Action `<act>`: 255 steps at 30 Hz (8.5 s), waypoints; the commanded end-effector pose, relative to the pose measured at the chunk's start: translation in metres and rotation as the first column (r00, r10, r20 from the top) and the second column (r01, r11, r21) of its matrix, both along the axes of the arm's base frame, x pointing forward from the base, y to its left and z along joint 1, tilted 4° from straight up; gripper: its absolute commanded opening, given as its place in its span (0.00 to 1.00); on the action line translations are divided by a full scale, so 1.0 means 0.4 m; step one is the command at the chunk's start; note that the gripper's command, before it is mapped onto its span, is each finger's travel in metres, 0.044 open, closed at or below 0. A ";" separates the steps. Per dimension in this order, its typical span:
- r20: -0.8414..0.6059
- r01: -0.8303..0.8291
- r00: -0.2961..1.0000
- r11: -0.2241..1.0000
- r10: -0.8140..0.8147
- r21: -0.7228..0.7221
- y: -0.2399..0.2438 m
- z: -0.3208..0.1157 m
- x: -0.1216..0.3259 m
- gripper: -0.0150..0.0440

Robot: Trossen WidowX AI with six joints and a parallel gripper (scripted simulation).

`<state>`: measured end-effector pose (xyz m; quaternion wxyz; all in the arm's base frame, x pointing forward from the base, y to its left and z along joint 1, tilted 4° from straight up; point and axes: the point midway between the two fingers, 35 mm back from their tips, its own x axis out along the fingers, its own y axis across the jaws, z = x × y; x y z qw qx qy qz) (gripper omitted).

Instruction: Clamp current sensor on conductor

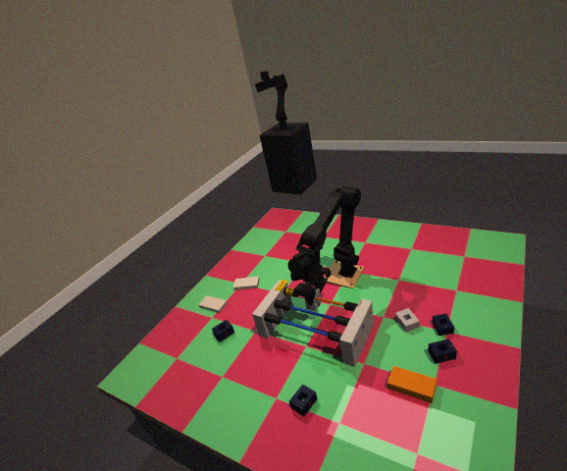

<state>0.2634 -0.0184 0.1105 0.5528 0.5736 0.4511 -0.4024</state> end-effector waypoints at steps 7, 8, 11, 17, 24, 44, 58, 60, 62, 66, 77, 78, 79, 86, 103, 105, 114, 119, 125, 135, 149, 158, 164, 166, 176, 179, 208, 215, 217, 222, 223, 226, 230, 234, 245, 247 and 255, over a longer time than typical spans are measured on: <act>0.000 0.000 1.000 1.000 0.000 0.000 0.000 0.000 0.000 0.48; 0.000 0.000 1.000 1.000 0.000 0.000 0.000 0.000 0.000 0.47; 0.003 0.000 1.000 1.000 0.000 0.000 0.000 0.002 0.000 0.37; 0.002 0.001 1.000 1.000 -0.001 0.000 -0.001 0.001 0.000 0.25; 0.002 0.001 1.000 1.000 -0.001 0.000 -0.001 0.001 0.000 0.25; -0.075 -0.004 0.997 1.000 0.003 -0.003 -0.001 0.001 0.005 0.25; -0.068 -0.006 0.998 1.000 0.005 -0.001 0.001 0.002 0.005 0.70; -0.068 -0.006 0.998 1.000 0.005 -0.001 0.001 0.002 0.005 0.71; -0.068 -0.006 0.998 1.000 0.005 -0.001 0.001 0.002 0.005 0.71; -0.068 -0.006 0.998 1.000 0.005 -0.001 0.001 0.002 0.005 0.71; -0.068 -0.006 0.998 1.000 0.005 -0.001 0.001 0.002 0.005 0.71; -0.068 -0.006 0.998 1.000 0.005 -0.001 0.001 0.002 0.005 0.71; -0.068 -0.006 0.998 1.000 0.005 -0.001 0.001 0.002 0.005 0.71; -0.068 -0.006 0.998 1.000 0.005 -0.001 0.001 0.002 0.005 0.71; -0.067 -0.006 0.998 1.000 0.006 -0.001 0.001 0.002 0.005 0.57; -0.067 -0.006 0.998 1.000 0.006 -0.001 0.001 0.002 0.005 0.55; -0.067 -0.006 0.998 1.000 0.006 -0.001 0.001 0.002 0.005 0.45; -0.029 -0.004 1.000 1.000 0.004 -0.001 0.000 0.008 0.005 0.25; -0.050 -0.003 0.999 1.000 0.003 -0.002 -0.001 0.002 0.007 0.25; -0.087 -0.006 0.996 1.000 0.006 -0.003 0.000 0.002 0.003 0.25; -0.090 -0.006 0.996 1.000 0.006 -0.003 0.000 0.000 0.006 0.25; -0.084 -0.007 0.996 1.000 0.007 -0.002 0.001 0.001 0.006 0.48; -0.084 -0.007 0.996 1.000 0.007 -0.002 0.001 0.001 0.006 0.71; -0.084 -0.007 0.996 1.000 0.007 -0.002 0.001 0.001 0.006 0.71; -0.084 -0.007 0.996 1.000 0.007 -0.002 0.001 0.001 0.006 0.71; -0.084 -0.007 0.996 1.000 0.007 -0.002 0.001 0.001 0.006 0.71; -0.083 -0.007 0.997 1.000 0.007 -0.002 0.001 0.001 0.006 0.57; -0.083 -0.007 0.997 1.000 0.007 -0.002 0.001 0.001 0.006 0.49; -0.083 -0.007 0.997 1.000 0.007 -0.002 0.001 0.001 0.006 0.47; -0.065 -0.006 0.998 1.000 0.006 -0.001 0.001 0.003 0.006 0.31; -0.054 -0.006 0.999 1.000 0.005 -0.001 0.000 0.005 0.006 0.27; -0.063 -0.005 0.998 1.000 0.004 -0.003 -0.001 0.001 0.009 0.25; -0.063 -0.005 0.998 1.000 0.004 -0.003 -0.001 0.001 0.009 0.25; -0.063 -0.005 0.998 1.000 0.004 -0.003 -0.001 0.001 0.009 0.25; -0.062 -0.004 0.998 1.000 0.004 -0.002 -0.001 0.001 0.001 0.25; -0.062 -0.004 0.998 1.000 0.004 -0.002 -0.001 0.001 0.001 0.25; -0.062 -0.004 0.998 1.000 0.004 -0.002 0.000 -0.003 -0.002 0.25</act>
